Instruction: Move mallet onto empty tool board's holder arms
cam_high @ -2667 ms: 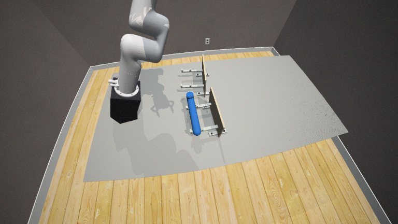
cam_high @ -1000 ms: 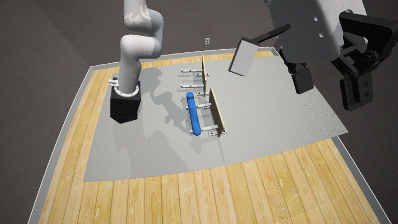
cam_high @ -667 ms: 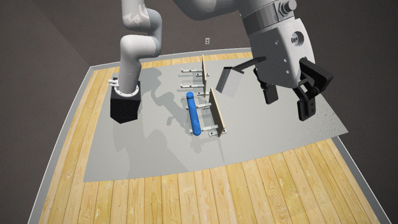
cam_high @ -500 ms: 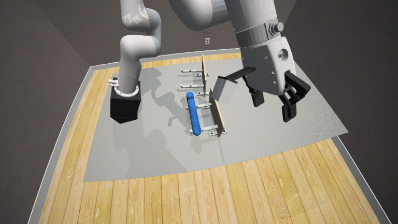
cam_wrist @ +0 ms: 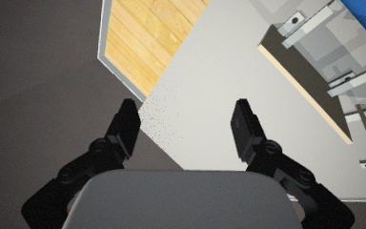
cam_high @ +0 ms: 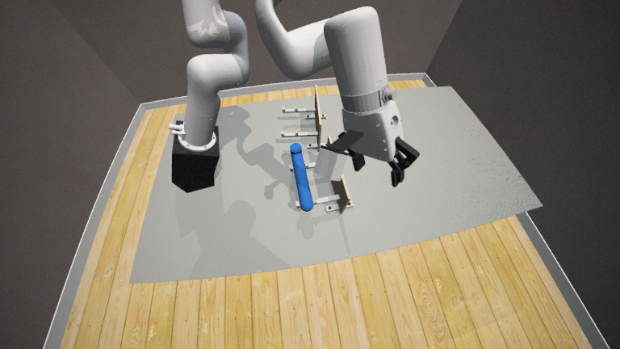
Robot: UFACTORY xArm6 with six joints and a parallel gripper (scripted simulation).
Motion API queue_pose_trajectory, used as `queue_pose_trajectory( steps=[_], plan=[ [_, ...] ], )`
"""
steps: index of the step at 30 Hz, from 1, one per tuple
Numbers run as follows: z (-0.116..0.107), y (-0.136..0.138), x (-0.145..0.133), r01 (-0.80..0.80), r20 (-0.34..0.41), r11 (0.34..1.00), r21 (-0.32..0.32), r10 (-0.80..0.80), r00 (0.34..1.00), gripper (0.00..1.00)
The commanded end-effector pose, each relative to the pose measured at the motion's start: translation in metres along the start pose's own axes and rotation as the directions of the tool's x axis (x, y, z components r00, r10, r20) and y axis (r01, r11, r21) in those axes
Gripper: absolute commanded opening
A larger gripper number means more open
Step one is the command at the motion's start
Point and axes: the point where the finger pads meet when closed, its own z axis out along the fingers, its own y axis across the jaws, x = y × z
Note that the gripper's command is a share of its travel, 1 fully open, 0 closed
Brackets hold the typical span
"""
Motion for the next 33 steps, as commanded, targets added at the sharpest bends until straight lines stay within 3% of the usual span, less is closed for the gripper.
queue_pose_trajectory(
  steps=[1,4,6,7,21,23,25,33],
  plan=[
    [0.017,0.039,-0.004,0.138,0.038,0.989,-0.059,-0.136,0.99,1.0],
    [0.026,0.063,-0.006,0.213,0.057,0.972,-0.094,-0.209,0.976,1.0],
    [0.026,0.063,-0.006,0.213,0.057,0.972,-0.094,-0.209,0.976,1.0],
    [0.034,0.086,-0.006,0.286,0.08,0.95,-0.126,-0.278,0.957,1.0],
    [0.057,0.194,-0.002,0.598,0.228,0.768,-0.228,-0.555,0.8,1.0],
    [0.057,0.194,-0.002,0.598,0.228,0.768,-0.228,-0.555,0.8,1.0],
    [0.061,0.224,0.001,0.676,0.279,0.697,-0.241,-0.617,0.736,1.0],
    [0.062,0.284,0.011,0.808,0.386,0.537,-0.242,-0.711,0.588,1.0]
  ],
)
